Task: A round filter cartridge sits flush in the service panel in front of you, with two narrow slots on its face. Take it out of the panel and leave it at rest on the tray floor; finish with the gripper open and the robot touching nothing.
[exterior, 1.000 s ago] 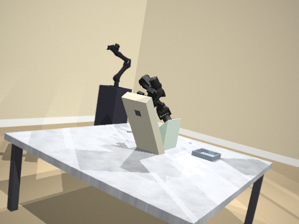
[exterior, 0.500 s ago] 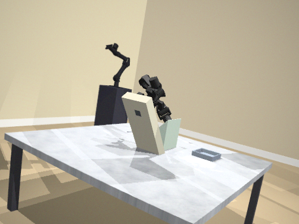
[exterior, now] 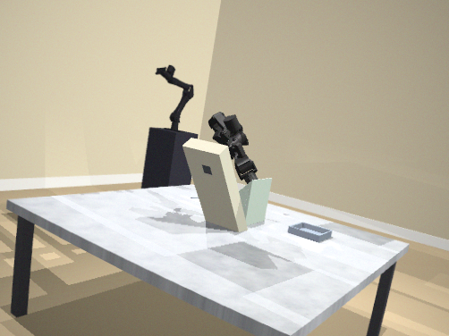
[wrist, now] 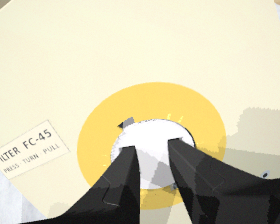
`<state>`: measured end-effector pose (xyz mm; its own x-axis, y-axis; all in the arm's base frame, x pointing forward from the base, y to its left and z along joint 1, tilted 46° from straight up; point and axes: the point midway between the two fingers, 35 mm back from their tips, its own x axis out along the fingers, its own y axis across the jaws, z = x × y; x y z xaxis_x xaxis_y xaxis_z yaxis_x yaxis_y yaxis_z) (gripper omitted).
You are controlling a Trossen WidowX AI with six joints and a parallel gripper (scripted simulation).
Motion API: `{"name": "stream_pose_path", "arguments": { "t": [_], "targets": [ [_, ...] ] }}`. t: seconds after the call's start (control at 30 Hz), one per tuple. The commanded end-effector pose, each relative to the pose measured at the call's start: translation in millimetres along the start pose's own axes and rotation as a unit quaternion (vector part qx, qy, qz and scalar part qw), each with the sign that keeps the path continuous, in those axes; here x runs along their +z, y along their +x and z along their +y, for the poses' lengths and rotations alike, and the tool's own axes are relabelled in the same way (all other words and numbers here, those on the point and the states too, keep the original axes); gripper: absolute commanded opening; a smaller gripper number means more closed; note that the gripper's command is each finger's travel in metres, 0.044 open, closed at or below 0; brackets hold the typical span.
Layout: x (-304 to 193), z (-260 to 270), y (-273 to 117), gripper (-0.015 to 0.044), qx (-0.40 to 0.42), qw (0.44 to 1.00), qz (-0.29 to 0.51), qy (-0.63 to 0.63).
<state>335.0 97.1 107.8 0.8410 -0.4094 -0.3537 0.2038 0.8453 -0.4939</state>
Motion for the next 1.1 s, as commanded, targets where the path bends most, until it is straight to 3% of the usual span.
{"name": "stream_pose_path", "arguments": {
  "t": [0.0, 0.5, 1.07],
  "targets": [
    [-2.9, -0.9, 5.5, 0.0000, 0.001, 0.997, 0.007, 0.078],
    [-2.9, -0.8, 4.7, 0.0000, 0.000, 0.943, 0.007, 0.334],
    [-2.9, -0.8, 3.5, 0.0000, -0.002, 0.813, 0.006, 0.582]
  ]
}}
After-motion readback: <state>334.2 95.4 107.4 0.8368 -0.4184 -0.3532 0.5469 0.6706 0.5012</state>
